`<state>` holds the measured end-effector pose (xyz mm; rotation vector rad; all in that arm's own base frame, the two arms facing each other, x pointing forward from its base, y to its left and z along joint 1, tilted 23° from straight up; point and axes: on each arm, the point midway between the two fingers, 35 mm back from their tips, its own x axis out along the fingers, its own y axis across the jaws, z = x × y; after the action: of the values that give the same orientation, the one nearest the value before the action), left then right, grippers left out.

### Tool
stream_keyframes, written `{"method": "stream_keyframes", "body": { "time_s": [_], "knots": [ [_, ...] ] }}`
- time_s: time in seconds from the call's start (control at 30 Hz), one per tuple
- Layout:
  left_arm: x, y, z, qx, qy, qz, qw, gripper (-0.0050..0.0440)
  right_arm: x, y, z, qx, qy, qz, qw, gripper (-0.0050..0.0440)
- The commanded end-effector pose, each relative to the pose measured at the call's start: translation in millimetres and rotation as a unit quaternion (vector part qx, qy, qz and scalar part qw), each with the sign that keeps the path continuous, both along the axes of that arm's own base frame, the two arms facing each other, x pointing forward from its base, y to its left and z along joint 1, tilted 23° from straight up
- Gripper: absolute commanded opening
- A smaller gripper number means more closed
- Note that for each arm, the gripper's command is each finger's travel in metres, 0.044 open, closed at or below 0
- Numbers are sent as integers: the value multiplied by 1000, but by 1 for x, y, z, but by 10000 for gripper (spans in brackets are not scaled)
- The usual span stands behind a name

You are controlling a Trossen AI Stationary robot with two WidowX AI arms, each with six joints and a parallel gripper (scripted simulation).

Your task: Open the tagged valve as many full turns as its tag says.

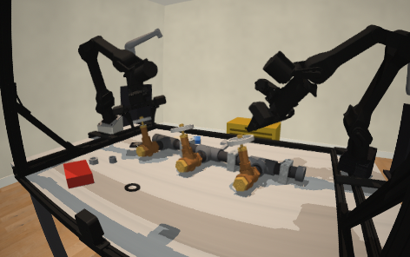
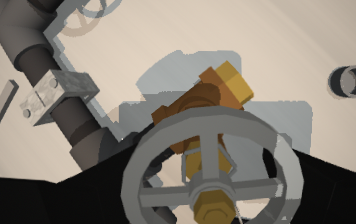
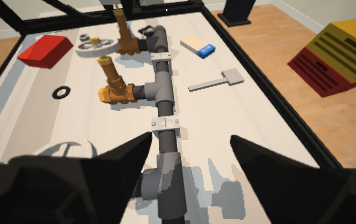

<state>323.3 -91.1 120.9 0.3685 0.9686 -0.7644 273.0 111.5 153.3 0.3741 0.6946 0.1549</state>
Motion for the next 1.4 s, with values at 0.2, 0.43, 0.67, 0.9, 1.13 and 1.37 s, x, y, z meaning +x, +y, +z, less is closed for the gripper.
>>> {"method": "stream_keyframes", "body": {
  "time_s": [0.2,0.43,0.67,0.9,1.13,1.37],
  "knots": [
    [0,0,0,-102,124,254,954,0,0,0,0,0,0,0,1000,400],
    [0,0,0,-163,198,404,878,0,0,0,0,0,0,0,1000,400],
    [0,0,0,-225,274,560,749,0,0,0,0,0,0,0,1000,400],
    [0,0,0,-223,272,556,753,24,0,0,0,0,0,0,1000,400],
    [0,0,0,-223,272,556,753,192,0,0,0,0,0,0,1000,400],
    [0,0,0,-223,272,556,753,360,0,0,0,0,0,0,1000,400]
  ]
}}
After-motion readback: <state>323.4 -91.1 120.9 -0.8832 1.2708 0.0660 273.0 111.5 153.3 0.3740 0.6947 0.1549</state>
